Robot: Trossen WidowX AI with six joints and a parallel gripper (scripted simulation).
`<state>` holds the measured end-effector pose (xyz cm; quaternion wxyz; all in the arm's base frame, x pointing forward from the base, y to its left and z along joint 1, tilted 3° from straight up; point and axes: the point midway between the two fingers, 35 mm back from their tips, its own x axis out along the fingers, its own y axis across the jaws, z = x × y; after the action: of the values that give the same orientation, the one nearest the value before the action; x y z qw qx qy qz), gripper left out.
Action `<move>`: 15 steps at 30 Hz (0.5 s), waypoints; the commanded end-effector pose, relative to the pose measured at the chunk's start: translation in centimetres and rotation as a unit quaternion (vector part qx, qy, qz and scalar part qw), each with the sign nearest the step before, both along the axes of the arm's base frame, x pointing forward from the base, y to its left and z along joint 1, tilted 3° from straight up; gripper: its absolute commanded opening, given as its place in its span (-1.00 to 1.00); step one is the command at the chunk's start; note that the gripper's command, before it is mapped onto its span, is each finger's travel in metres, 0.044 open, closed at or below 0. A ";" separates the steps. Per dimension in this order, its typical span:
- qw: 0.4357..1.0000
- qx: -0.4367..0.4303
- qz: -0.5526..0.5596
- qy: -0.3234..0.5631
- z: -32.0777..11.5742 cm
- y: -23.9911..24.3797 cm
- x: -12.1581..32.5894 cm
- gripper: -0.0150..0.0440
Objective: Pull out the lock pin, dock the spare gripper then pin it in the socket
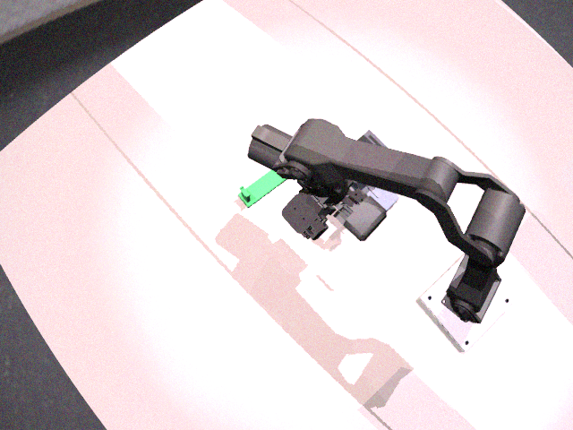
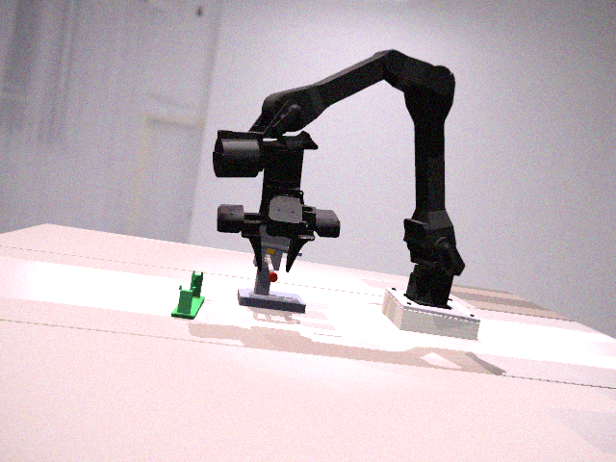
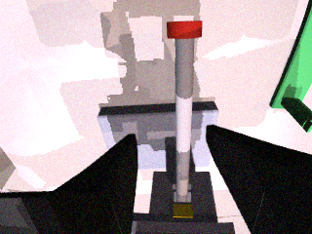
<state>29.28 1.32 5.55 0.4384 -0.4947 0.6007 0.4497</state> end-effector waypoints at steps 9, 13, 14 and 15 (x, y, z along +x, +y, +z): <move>1.000 -0.003 0.003 0.004 2.5 1.8 0.1 0.19; 1.000 -0.004 0.006 0.006 3.3 2.4 0.2 0.19; 1.000 -0.005 0.006 0.006 3.6 2.5 0.2 0.19; 1.000 -0.005 0.007 0.006 3.8 2.6 0.2 0.19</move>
<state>29.42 3.50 8.74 0.4278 -0.4989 0.6027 0.4527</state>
